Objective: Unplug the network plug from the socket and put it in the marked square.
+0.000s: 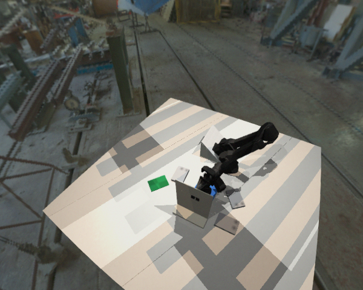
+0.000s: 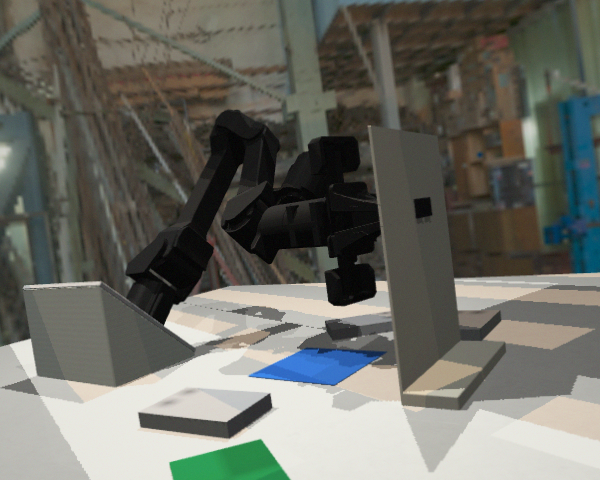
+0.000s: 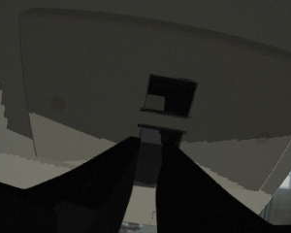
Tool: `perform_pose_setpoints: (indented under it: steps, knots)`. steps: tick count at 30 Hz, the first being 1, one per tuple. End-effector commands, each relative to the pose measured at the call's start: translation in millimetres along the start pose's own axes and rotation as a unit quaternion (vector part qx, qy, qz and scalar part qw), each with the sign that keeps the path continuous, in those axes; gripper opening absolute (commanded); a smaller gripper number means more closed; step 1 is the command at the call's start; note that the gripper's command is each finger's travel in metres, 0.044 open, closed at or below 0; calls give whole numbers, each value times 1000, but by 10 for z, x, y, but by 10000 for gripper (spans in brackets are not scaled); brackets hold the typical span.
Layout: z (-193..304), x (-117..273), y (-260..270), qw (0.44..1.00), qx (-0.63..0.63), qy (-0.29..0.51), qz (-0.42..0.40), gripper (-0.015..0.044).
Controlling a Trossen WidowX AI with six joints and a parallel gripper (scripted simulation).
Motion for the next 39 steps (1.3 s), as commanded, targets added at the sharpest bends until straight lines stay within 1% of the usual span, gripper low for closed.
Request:
perform_pose_setpoints:
  steps: [1,39]
  knots:
    - [2,-2,5,1000,0,0,-1,0]
    - [56,197,10,1000,0,1,-2,0]
Point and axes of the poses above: the point midway between the two fingers, 35 mm back from their tips, its own x axis back along the fingers, its own y axis across the jaws, z = x × y, the point moved 6 cm from there along x, back along the fingers, and after that the axes turned 12 degrees about x, right-handed, at the moved point
